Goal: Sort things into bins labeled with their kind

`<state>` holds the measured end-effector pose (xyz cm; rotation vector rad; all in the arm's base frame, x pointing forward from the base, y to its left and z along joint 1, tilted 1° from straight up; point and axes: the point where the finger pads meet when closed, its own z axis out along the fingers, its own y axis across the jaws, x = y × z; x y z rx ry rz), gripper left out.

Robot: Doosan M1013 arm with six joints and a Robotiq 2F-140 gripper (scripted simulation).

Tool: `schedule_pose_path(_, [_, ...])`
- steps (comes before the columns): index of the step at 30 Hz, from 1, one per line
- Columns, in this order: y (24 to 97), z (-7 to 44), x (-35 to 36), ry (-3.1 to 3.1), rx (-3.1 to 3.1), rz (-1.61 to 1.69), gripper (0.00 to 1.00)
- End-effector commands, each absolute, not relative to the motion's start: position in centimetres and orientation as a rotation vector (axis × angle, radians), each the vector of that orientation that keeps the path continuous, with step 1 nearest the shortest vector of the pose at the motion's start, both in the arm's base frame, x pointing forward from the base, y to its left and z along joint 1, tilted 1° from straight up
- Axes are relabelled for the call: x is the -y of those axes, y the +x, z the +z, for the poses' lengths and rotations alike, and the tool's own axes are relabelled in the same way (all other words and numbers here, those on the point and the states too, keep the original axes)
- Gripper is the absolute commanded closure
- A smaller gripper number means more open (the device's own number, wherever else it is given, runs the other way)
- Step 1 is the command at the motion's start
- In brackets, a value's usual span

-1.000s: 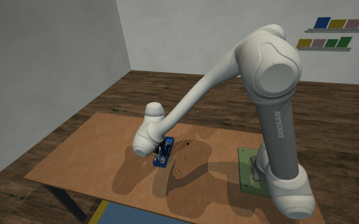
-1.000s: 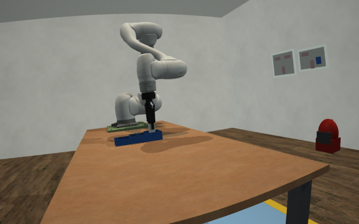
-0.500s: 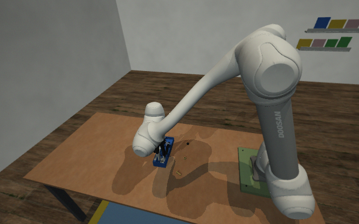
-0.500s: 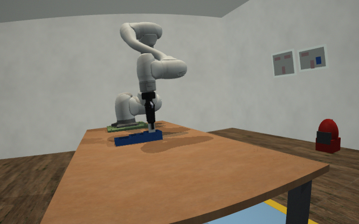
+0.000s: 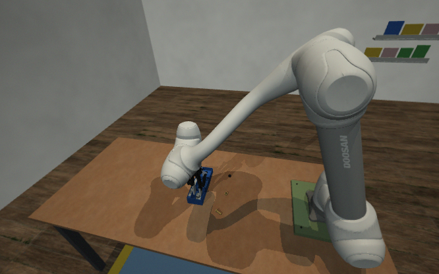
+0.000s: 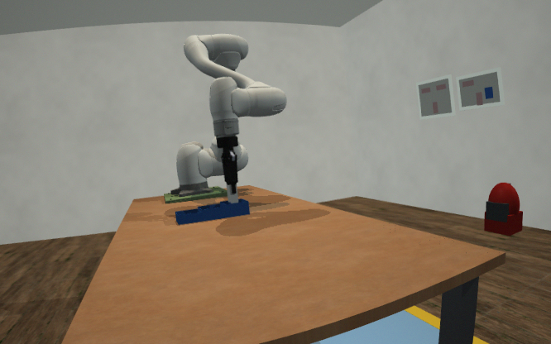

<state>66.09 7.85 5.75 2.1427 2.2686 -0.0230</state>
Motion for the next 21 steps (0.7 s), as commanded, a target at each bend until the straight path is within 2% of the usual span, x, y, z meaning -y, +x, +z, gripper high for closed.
schedule_pose_path(1, [66.1,6.1,-7.9,2.143,-2.269,-0.023,0.81])
schedule_pose_path(9, [66.1,8.4,-7.9,2.143,-2.269,-0.023,0.81])
schedule_pose_path(16, [66.1,8.4,-7.9,2.143,-2.269,-0.023,0.81])
schedule_pose_path(17, [66.1,8.8,-7.9,2.143,-2.269,-0.023,0.00])
schedule_pose_path(21, [66.1,10.4,-8.0,2.143,-2.269,-0.023,0.00])
